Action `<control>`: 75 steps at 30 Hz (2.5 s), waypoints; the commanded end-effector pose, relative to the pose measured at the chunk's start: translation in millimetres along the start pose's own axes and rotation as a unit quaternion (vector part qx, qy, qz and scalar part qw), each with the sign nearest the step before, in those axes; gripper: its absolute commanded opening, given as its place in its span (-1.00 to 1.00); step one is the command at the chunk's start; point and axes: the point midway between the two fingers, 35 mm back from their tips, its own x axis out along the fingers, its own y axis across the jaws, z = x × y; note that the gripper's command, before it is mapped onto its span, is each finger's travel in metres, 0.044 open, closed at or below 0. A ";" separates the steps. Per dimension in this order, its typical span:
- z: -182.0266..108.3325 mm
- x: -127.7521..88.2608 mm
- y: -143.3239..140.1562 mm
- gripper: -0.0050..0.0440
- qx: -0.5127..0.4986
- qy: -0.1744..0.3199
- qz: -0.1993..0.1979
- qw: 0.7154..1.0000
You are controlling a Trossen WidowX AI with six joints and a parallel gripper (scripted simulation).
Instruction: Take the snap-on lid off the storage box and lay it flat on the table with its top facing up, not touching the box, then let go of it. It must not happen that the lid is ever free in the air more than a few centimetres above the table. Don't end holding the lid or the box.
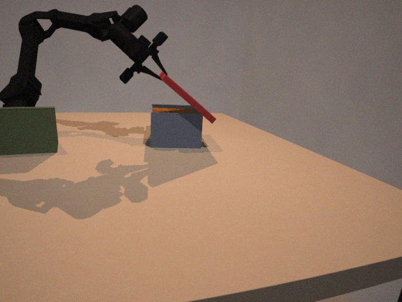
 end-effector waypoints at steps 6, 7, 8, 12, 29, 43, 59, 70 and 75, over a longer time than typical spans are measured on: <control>-1.1 -9.6 16.2 -1.00 -0.003 0.002 0.007 1.000; -1.1 -10.5 17.2 -1.00 -0.003 0.002 0.007 1.000; -1.1 -11.3 18.2 -1.00 -0.003 0.002 0.007 1.000; -1.1 -13.9 21.1 -1.00 -0.003 0.002 0.007 1.000; -1.1 -28.2 37.7 -1.00 -0.003 0.002 0.007 1.000; 22.7 -26.7 30.1 -1.00 -0.003 0.002 0.007 1.000; 54.6 -28.9 28.3 -1.00 -0.003 0.002 0.007 1.000; 76.5 -30.4 27.1 -1.00 -0.003 0.002 0.007 1.000; 86.4 -31.1 26.5 -1.00 -0.003 0.002 0.007 1.000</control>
